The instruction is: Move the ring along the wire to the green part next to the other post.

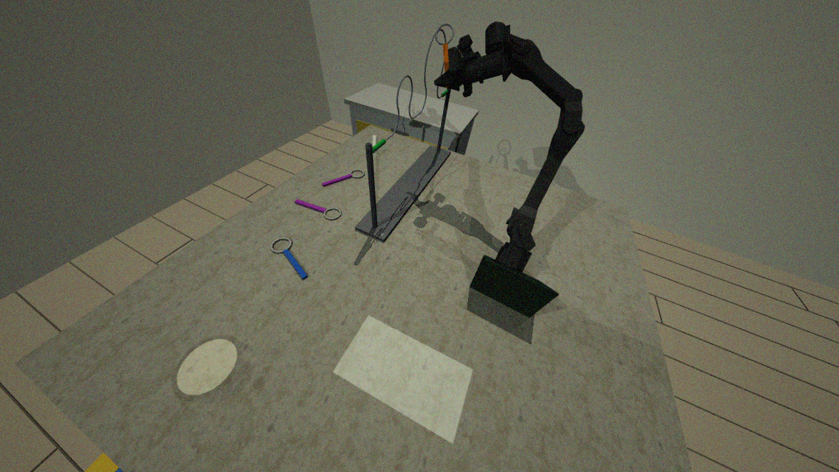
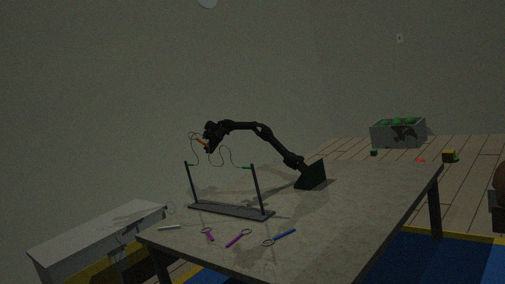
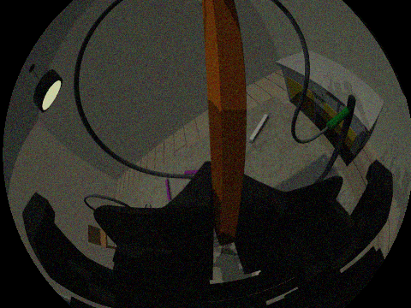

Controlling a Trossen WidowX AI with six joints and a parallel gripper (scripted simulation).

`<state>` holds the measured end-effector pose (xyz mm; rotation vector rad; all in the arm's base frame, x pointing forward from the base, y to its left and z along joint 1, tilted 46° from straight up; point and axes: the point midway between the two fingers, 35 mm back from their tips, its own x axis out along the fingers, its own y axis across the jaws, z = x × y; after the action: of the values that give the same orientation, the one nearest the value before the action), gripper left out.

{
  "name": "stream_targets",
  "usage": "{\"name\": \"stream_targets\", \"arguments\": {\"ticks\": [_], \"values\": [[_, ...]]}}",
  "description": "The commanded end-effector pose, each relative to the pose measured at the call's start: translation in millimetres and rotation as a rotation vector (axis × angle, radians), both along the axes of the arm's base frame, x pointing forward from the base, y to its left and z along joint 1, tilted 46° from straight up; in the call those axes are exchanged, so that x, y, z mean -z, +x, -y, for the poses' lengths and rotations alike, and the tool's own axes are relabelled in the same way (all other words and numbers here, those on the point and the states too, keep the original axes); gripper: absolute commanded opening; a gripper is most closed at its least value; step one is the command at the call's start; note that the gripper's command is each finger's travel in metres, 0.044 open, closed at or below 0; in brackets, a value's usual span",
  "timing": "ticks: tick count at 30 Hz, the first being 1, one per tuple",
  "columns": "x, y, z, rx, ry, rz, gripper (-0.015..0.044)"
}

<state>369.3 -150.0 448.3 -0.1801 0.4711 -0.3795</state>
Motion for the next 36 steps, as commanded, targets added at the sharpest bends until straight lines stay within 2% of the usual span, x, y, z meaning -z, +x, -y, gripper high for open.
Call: {"name": "stream_targets", "arguments": {"ticks": [1, 36], "values": [[0.7, -0.7, 2.2, 0.000, -0.059, -0.016, -0.0150], [-6.7, -3.4, 16.5, -0.014, -0.486, -0.110, -0.0150]]}}
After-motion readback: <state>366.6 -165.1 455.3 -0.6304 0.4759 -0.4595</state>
